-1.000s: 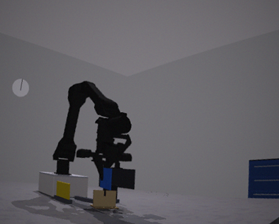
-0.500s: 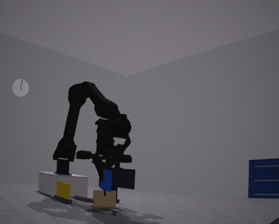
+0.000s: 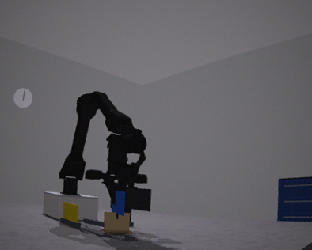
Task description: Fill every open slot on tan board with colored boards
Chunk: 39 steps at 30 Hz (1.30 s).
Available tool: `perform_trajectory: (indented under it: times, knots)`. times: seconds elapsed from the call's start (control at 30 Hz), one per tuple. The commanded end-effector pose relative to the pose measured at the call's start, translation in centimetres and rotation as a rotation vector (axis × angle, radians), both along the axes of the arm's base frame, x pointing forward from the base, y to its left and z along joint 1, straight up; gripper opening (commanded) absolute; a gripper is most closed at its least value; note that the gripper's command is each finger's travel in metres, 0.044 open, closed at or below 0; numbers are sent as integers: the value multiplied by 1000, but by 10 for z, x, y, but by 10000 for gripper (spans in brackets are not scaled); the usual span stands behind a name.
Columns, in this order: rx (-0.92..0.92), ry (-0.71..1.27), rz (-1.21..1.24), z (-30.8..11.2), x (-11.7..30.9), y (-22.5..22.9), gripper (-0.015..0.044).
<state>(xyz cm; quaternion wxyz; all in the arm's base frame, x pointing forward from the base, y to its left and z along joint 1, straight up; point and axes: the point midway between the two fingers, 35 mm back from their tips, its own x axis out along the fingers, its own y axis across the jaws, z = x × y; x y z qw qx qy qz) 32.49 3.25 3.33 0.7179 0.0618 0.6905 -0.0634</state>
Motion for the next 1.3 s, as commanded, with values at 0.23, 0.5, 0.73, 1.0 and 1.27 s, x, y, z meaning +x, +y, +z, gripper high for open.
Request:
perform_trajectory:
  times: [0.23,0.5,0.73,1.0,1.27]
  knots:
    - [1,7,-3,-6,0,0,0]
    - [1,7,-3,-9,0,0,0]
    - [1,7,-3,-12,0,0,0]
    - [1,7,-3,-15,0,0,0]
    - [1,7,-3,-17,0,0,0]
